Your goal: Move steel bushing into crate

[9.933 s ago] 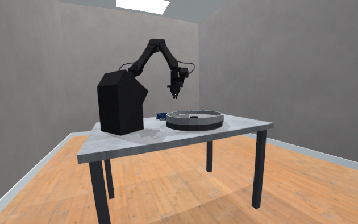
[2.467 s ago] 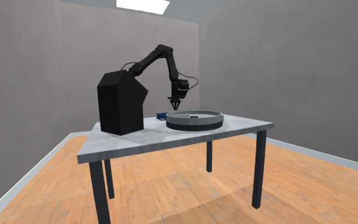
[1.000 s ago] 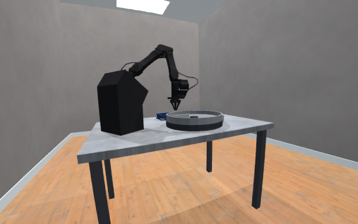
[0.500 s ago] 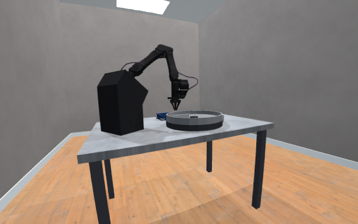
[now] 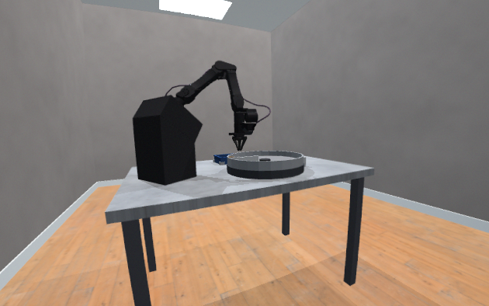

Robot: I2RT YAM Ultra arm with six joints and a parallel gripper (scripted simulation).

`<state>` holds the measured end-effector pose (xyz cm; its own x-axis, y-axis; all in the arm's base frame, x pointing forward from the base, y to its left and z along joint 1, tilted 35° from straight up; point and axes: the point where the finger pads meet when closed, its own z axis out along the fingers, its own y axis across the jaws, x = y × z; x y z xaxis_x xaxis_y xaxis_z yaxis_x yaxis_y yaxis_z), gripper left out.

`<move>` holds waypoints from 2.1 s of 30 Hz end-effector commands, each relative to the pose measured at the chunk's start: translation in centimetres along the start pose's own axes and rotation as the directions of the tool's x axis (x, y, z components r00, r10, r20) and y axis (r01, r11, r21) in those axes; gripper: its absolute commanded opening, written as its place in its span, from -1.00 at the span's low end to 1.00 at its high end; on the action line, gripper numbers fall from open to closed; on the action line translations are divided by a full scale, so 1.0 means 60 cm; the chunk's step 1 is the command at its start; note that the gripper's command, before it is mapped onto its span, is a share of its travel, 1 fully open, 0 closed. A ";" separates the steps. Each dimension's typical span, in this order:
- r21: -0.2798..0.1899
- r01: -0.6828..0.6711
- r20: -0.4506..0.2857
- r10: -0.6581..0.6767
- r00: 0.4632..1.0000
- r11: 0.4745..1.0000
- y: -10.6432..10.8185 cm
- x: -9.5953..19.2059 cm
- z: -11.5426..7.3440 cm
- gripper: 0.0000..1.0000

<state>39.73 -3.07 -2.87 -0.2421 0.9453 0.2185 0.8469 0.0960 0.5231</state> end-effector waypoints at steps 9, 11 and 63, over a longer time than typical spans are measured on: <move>-0.042 0.007 0.039 -0.005 0.999 0.999 0.035 -0.023 -0.024 -0.74; -0.042 0.007 0.039 -0.005 0.999 0.999 0.035 -0.023 -0.024 -0.74; -0.063 0.010 0.046 -0.007 0.999 0.998 0.050 -0.028 0.014 -0.74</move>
<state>41.24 -2.59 -4.42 -0.2420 0.9455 0.2181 0.8467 0.0960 0.5233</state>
